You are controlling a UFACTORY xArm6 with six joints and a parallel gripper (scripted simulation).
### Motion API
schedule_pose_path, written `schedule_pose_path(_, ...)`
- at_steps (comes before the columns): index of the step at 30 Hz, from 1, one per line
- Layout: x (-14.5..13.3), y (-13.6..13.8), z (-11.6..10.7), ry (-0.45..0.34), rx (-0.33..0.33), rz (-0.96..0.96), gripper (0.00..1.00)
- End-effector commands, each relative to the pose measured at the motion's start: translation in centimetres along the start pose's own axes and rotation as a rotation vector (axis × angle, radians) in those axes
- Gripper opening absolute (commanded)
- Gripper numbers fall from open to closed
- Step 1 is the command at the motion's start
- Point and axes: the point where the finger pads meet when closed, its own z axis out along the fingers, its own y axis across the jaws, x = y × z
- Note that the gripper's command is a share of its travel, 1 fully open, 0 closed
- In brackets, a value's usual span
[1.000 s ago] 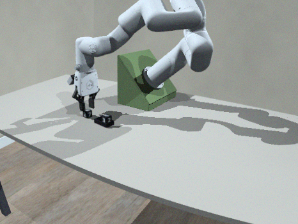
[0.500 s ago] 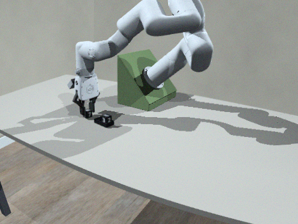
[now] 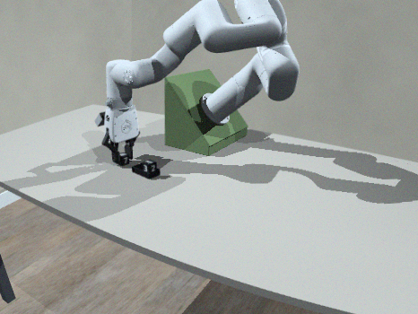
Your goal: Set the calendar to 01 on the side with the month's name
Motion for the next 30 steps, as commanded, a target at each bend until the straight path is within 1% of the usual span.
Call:
schedule_pose_path(1,0.03,-0.12,-0.11,0.001,0.003,-0.001,0.47)
schedule_pose_path(28,0.03,-0.12,-0.11,0.001,0.003,-0.001,0.47)
schedule_pose_path(29,0.03,-0.12,-0.11,0.001,0.003,-0.001,0.27)
schedule_pose_path(30,0.03,-0.12,-0.11,0.001,0.003,-0.001,0.27)
